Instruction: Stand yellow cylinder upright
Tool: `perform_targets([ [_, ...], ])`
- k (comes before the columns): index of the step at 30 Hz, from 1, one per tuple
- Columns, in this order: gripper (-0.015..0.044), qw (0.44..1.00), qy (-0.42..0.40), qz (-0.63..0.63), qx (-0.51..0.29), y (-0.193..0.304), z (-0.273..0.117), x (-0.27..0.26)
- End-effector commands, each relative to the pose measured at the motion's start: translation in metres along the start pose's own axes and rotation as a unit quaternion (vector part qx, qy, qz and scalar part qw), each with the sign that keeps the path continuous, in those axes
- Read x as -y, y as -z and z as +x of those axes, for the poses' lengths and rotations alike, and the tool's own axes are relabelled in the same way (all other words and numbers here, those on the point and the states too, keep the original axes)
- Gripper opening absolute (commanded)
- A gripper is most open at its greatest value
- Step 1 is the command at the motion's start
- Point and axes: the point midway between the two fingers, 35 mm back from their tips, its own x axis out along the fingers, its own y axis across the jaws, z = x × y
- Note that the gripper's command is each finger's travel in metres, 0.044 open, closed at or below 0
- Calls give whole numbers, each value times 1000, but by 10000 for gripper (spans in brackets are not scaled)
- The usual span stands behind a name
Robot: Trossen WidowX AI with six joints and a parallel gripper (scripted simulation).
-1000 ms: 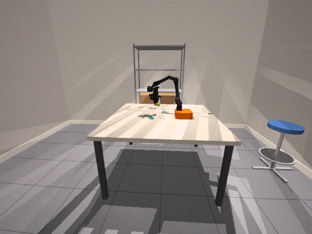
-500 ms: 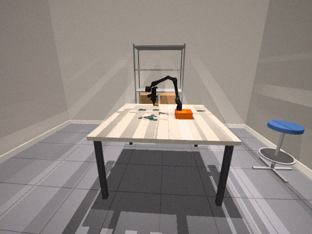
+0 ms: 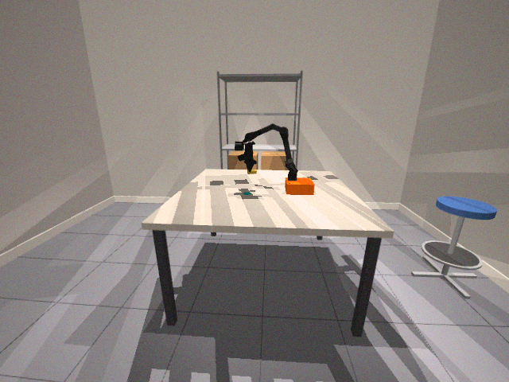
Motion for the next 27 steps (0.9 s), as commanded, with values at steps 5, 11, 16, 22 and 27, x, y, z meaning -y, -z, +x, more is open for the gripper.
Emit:
perform_targets([
  [5, 105, 993, -1, -121, 3, -15, -3, -24],
  [11, 105, 980, -2, -201, 4, -23, -4, -42],
  [16, 105, 964, -2, -267, 4, -29, -5, -57],
  [22, 105, 939, -2, -345, 4, -35, -5, -76],
  [27, 105, 917, -2, -399, 5, -39, -6, -90],
])
